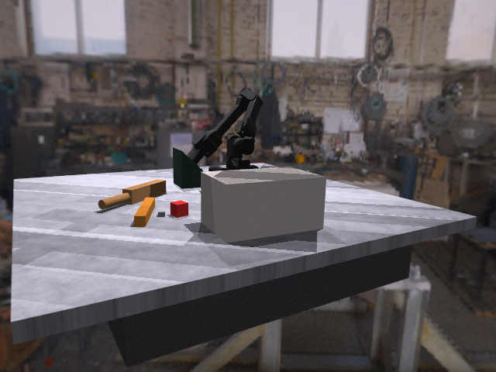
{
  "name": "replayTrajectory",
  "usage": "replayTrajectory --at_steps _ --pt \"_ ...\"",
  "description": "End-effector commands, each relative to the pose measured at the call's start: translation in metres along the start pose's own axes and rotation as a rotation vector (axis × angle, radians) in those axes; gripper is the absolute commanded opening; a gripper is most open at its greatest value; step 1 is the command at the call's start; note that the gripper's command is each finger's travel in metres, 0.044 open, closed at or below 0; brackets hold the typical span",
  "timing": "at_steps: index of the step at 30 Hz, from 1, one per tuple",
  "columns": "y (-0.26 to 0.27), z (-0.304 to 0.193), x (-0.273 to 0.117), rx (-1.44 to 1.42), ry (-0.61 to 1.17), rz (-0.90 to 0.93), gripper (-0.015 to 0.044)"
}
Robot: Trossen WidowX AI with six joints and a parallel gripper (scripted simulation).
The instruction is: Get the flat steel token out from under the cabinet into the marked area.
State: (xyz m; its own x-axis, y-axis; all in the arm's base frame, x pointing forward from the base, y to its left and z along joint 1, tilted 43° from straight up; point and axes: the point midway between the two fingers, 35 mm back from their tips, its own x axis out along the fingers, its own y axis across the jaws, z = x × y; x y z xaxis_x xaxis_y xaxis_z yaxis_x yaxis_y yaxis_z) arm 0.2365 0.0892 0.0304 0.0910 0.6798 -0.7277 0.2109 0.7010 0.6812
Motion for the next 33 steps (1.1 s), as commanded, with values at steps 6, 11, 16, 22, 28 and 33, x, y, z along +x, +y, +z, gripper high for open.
replayTrajectory --at_steps 6,11,16,22,28,33 --pt "0.0001 0.0 0.0 0.0 0.0 0.001 0.02" --pt "0.0001 0.0 0.0 0.0 0.0 0.001 0.027" --pt "0.0002 0.0003 0.0009 -0.002 -0.002 0.004 0.027" --pt "0.0 -0.0005 0.0018 -0.003 -0.002 0.004 0.027" --pt "0.0003 0.0002 0.002 -0.01 -0.005 0.002 0.0217" --pt "0.0003 0.0002 0.002 -0.01 -0.005 0.002 0.0125"
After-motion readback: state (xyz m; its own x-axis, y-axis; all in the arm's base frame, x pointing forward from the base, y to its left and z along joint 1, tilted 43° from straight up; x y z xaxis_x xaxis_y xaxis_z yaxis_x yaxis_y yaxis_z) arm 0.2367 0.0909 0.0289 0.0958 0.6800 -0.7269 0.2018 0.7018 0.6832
